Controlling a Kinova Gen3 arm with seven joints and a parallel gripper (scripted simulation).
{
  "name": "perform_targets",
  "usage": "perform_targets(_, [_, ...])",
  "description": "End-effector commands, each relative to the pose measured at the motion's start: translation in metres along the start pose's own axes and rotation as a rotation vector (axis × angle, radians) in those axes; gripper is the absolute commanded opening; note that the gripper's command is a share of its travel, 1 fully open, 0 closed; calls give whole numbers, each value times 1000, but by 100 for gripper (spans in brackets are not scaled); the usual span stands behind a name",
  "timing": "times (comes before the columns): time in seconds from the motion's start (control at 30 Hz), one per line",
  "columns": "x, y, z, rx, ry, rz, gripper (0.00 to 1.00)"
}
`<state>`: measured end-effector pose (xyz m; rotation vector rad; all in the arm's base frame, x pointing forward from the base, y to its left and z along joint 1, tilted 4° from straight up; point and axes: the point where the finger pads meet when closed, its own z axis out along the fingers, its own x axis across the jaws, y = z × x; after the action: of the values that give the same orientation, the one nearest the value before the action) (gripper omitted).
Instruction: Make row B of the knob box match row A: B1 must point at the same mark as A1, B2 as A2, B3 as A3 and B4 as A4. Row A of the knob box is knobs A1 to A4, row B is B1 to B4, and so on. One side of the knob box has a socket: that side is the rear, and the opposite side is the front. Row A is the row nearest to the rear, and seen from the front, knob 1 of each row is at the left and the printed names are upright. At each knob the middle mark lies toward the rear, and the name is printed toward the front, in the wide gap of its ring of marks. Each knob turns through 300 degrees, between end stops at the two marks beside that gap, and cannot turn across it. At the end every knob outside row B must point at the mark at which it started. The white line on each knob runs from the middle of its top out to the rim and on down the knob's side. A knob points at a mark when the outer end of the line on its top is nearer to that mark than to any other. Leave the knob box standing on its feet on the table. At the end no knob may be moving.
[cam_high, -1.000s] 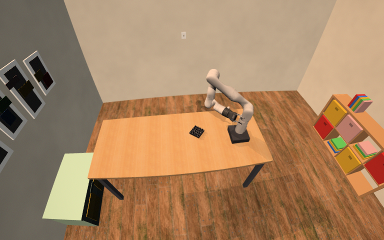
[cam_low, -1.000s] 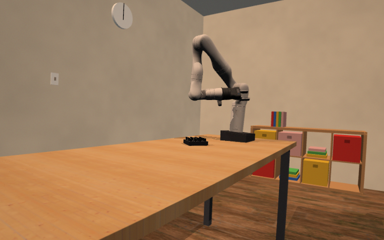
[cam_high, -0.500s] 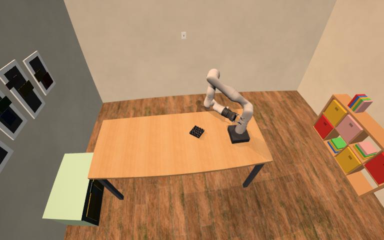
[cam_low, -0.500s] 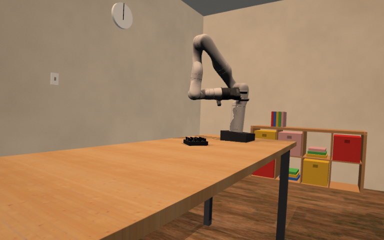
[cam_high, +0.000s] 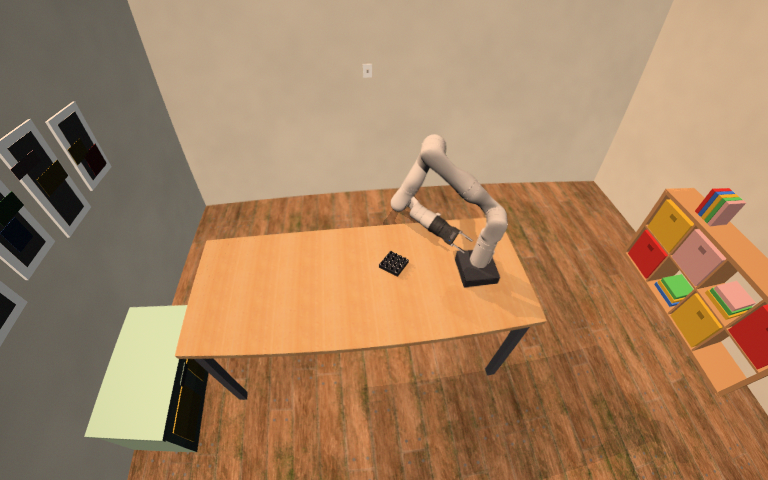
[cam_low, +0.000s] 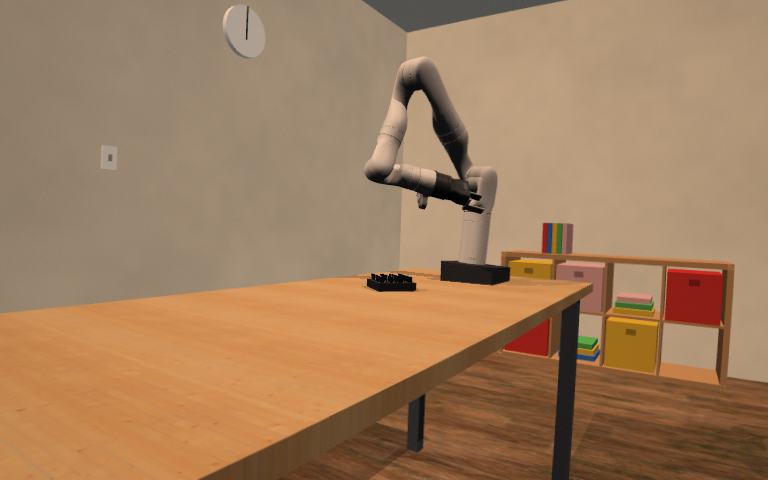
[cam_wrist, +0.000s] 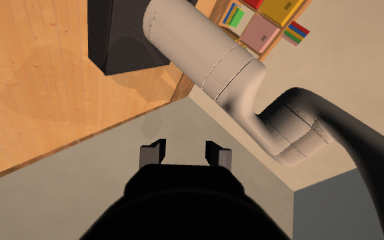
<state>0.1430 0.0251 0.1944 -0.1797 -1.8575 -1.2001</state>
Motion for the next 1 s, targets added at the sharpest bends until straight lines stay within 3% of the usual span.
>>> perform_targets(0.0, [-21,-3,-20,128,-56,-71,100])
perform_targets(0.2, [-66,-17,-62,371,-163,-210,100])
perform_targets(0.27, [-66,-17,-62,371,-163,-210,100])
perform_targets(0.4, [-101,-27,-95,560,-246,-319,100])
perform_targets(0.63, [-148,-40,-139,813,-357,-465,100])
perform_targets(0.77, [-169,-46,-160,930,-408,-532,100])
perform_targets(0.83, [-169,-46,-160,930,-408,-532,100])
perform_targets(0.97, [-187,-51,-177,1028,-451,-588,100])
